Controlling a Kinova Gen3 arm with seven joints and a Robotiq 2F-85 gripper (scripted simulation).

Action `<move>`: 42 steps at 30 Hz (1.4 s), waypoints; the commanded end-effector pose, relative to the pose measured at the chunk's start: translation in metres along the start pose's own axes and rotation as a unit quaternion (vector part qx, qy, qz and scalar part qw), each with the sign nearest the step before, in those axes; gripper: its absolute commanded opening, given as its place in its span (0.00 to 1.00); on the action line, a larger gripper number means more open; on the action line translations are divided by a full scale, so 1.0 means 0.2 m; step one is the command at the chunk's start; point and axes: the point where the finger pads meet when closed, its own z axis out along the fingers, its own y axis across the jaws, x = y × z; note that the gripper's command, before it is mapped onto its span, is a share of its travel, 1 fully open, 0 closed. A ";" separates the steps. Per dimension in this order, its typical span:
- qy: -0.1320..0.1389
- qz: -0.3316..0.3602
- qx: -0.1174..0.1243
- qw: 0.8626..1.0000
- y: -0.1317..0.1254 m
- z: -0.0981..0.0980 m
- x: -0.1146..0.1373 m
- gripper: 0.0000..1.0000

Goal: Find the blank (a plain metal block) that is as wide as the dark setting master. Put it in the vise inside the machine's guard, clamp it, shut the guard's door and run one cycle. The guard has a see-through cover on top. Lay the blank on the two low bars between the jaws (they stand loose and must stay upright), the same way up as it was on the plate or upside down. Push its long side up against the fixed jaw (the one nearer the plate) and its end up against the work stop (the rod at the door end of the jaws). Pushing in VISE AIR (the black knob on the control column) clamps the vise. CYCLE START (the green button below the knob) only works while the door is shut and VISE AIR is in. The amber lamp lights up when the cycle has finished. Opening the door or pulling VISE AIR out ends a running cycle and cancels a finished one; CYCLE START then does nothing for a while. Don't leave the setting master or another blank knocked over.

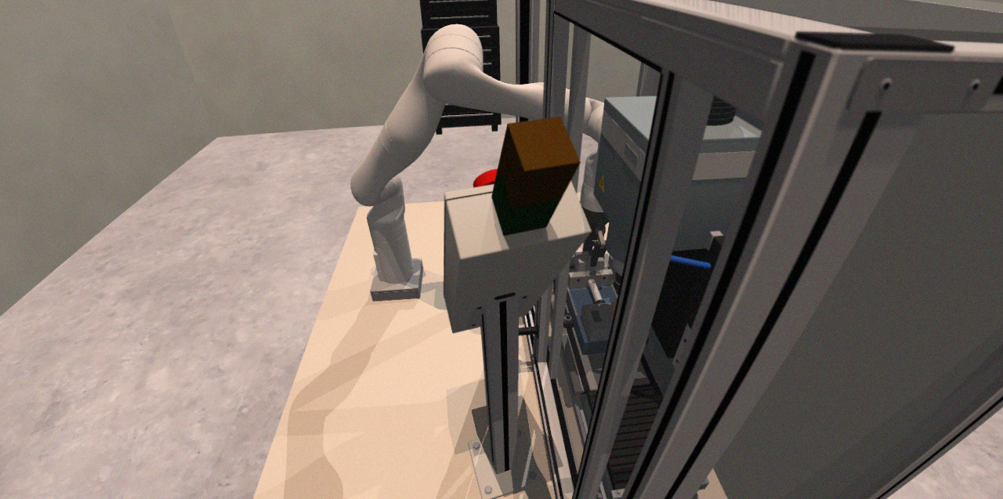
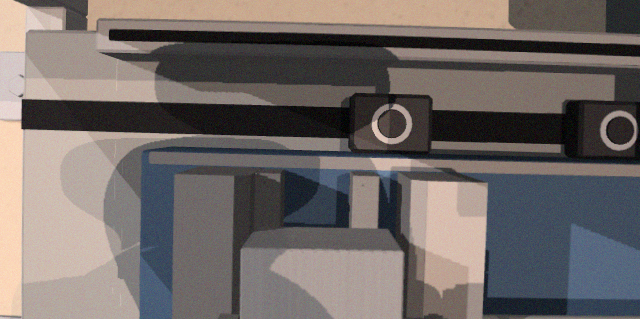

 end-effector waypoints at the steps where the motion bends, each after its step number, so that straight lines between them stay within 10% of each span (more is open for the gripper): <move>1: 0.005 0.003 0.000 1.000 -0.01 0.00 0.01 0.10; 42: 0.003 -0.001 -0.001 1.000 0.00 0.00 -0.01 0.10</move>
